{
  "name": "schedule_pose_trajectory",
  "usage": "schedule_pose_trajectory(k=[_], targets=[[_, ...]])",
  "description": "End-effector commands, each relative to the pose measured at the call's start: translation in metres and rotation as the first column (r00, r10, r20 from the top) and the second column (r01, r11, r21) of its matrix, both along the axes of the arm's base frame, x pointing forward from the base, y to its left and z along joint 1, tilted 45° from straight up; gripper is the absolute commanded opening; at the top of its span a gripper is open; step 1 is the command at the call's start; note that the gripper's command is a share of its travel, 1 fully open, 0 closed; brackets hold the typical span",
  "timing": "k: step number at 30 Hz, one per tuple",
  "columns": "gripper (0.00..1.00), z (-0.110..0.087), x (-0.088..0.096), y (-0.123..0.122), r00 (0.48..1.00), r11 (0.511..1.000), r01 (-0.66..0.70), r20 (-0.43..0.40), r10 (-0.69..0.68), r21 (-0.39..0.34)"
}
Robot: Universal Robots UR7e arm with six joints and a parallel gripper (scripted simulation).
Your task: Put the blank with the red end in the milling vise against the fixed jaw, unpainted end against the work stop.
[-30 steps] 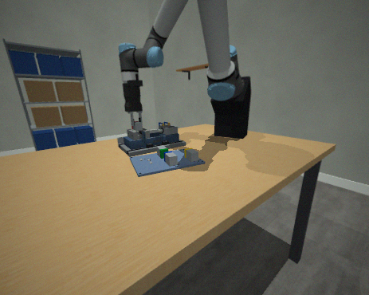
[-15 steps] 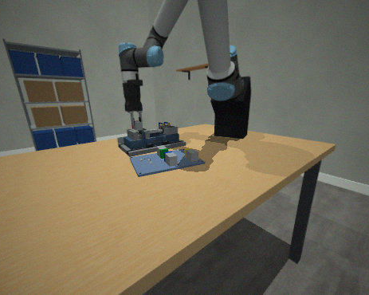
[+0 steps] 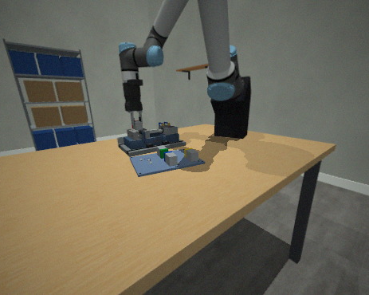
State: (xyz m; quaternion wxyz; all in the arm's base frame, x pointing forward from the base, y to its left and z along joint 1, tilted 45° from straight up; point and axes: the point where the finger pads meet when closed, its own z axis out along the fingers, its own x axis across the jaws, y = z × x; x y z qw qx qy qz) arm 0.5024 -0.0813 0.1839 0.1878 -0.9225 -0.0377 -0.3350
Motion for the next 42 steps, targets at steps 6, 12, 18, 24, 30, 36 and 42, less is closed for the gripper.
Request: schedule_pose_trajectory(k=[6, 12, 18, 24, 30, 36, 42], targets=[[0.0, 0.0006, -0.0001, -0.0006, 1.0, 1.0, 0.001, 0.001, -0.001, -0.001], [0.0, 0.0017, -0.0004, -0.0021, 1.0, 1.0, 0.002, 0.002, -0.002, -0.001], [0.0, 0.0017, -0.0004, -0.0021, 1.0, 1.0, 0.002, 0.002, -0.002, -0.001], [0.0, 0.0011, -0.0004, -0.0013, 1.0, 1.0, 0.001, 0.0, -0.001, 0.0], [0.0, 0.0025, -0.0001, -0.0028, 1.0, 1.0, 0.002, 0.002, -0.002, -0.001], [0.0, 0.0025, -0.0001, -0.0028, 1.0, 1.0, 0.002, 0.002, -0.002, -0.001], [0.0, 0.0001, 0.0, -0.0004, 1.0, 1.0, 0.001, 0.0, -0.001, 0.0]])
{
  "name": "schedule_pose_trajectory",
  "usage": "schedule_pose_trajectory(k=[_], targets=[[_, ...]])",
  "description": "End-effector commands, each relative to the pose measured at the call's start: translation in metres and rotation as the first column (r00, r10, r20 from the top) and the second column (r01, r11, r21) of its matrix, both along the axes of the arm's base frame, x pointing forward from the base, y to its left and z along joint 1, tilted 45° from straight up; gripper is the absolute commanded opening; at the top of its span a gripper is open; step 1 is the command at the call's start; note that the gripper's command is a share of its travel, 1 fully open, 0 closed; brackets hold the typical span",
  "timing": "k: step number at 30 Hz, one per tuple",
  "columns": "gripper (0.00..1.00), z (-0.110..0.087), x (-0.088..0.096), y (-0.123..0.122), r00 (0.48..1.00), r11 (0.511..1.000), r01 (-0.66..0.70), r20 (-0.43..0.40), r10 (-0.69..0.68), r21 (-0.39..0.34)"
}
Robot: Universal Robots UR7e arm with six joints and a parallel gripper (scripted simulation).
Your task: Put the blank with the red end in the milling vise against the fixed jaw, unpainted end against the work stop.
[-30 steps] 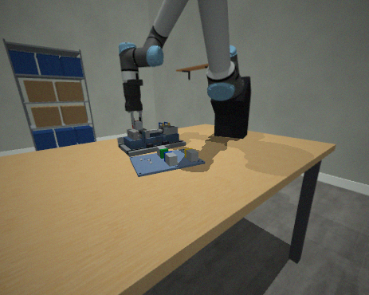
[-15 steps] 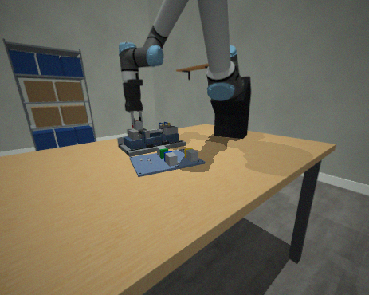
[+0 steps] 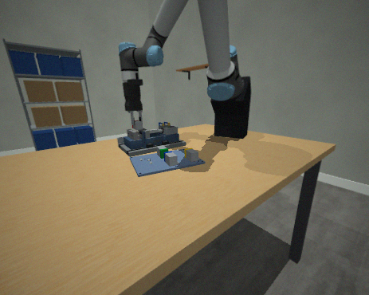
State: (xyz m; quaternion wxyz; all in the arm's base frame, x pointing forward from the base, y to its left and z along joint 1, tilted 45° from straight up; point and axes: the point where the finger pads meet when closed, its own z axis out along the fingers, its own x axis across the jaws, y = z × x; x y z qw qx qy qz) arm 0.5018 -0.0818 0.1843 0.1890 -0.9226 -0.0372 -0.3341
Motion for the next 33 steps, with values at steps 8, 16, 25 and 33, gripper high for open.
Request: schedule_pose_trajectory(k=[8, 16, 25, 33], targets=[[0.0, -0.0007, 0.001, 0.0003, 1.0, 1.0, 0.002, 0.004, -0.002, -0.003], [0.0, 0.0006, 0.0018, -0.0016, 1.0, 1.0, 0.003, 0.005, -0.003, -0.005], [0.0, 0.0, 0.0023, -0.0012, 1.0, 1.0, 0.002, 0.004, -0.002, -0.003], [0.0, -0.0007, 0.0019, -0.0016, 1.0, 1.0, 0.003, 0.004, -0.003, -0.003]])
